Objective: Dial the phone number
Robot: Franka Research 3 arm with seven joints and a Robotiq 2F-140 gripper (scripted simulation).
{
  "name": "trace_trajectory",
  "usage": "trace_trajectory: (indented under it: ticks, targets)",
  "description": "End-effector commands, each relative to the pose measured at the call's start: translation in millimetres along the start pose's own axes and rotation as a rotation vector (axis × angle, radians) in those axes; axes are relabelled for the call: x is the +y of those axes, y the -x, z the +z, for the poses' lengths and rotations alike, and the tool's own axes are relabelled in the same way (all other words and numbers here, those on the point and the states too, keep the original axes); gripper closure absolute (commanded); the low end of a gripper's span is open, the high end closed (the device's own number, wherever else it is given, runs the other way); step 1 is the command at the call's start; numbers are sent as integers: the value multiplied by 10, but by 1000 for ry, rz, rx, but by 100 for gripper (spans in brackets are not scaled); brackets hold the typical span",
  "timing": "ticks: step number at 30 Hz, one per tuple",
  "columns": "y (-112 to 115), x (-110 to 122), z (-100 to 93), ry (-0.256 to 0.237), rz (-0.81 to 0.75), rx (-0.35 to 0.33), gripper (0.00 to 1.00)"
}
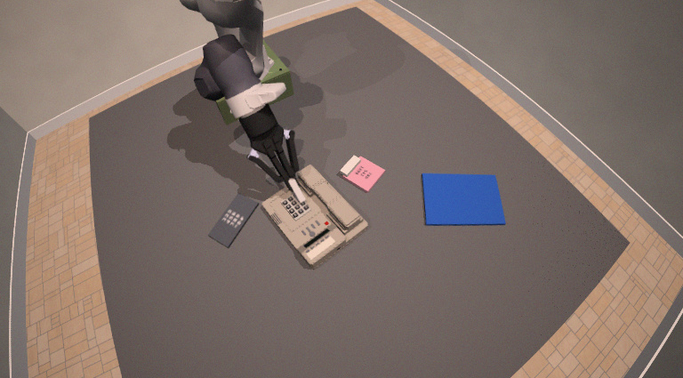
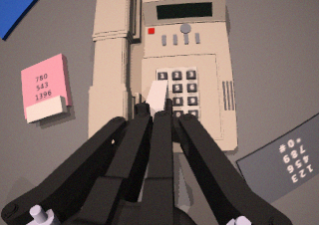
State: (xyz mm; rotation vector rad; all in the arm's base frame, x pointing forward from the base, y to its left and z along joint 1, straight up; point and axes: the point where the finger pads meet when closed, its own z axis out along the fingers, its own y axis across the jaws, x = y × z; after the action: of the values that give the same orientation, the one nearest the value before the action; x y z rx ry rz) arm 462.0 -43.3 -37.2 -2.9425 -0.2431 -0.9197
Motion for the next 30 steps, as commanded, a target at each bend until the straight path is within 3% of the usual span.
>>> trace_trajectory:
  ticks: [1,30]
  targets:
    - [-13,5,5,1,1,5,100]
    - [4,5,29,1,1,5,100]
